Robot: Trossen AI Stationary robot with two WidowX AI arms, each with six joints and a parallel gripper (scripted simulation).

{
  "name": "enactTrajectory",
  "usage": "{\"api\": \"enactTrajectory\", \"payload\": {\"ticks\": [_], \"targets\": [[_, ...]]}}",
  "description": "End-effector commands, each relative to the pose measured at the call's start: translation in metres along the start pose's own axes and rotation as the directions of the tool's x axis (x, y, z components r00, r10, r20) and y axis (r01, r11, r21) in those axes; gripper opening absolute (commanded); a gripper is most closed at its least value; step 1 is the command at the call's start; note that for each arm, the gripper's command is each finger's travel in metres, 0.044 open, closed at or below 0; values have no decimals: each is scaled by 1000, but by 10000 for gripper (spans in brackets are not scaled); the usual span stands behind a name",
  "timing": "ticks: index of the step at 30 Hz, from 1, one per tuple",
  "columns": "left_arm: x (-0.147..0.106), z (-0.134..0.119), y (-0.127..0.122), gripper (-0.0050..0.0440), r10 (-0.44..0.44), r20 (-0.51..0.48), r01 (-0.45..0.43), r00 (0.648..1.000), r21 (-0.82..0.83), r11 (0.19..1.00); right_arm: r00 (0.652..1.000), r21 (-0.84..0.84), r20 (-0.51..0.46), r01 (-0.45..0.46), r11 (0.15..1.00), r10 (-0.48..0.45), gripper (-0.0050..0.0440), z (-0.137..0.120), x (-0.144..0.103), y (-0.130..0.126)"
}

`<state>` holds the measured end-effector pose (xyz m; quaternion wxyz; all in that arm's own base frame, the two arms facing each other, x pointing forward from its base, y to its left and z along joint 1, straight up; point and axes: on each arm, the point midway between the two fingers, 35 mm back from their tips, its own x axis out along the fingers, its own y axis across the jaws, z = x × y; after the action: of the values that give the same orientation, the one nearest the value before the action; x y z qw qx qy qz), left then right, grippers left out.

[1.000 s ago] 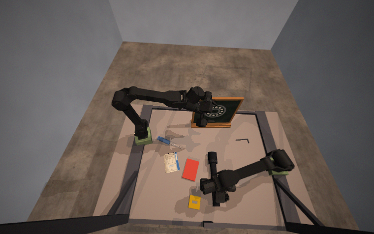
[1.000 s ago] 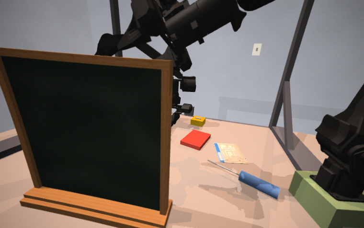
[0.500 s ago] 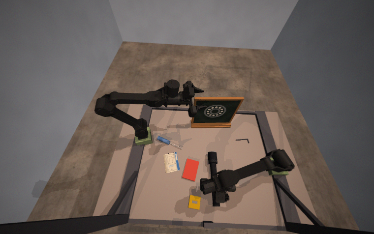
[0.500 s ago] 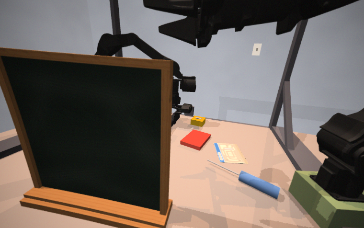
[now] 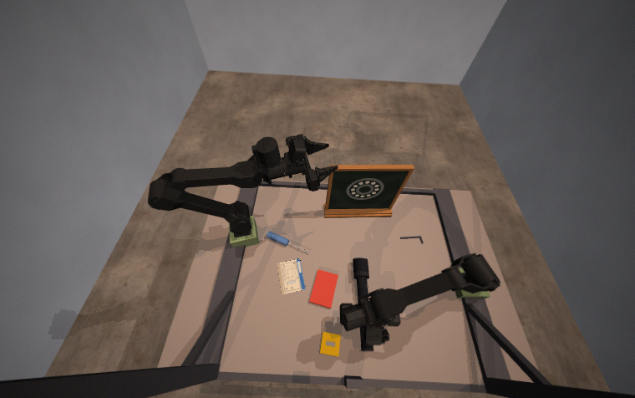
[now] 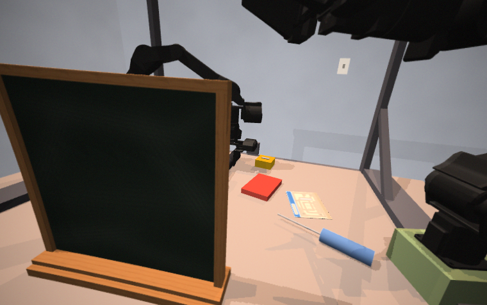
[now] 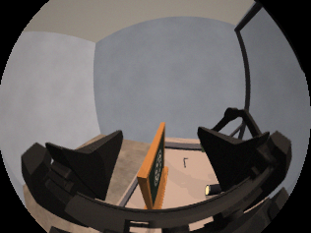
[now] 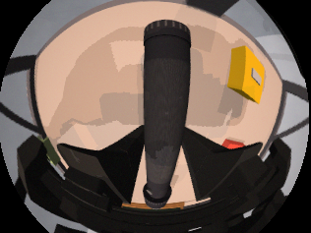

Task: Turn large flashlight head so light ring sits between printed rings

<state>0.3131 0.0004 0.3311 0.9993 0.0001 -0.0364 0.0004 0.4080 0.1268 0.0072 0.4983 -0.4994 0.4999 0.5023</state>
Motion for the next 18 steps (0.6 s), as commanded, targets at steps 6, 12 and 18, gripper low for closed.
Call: {"api": "enactTrajectory", "payload": {"ticks": [6, 12, 18], "targets": [[0, -4, 0, 440, -2, -12, 2, 1000, 1, 1000, 999, 0, 14, 39, 999, -39, 131, 2, -16, -5], [1, -6, -1, 440, -3, -17, 3, 1000, 0, 1000, 999, 0, 14, 39, 999, -39, 440, 2, -16, -5], [1, -6, -1, 440, -4, -18, 4, 1000, 0, 1000, 999, 0, 14, 39, 999, -39, 440, 2, -16, -6]]}}
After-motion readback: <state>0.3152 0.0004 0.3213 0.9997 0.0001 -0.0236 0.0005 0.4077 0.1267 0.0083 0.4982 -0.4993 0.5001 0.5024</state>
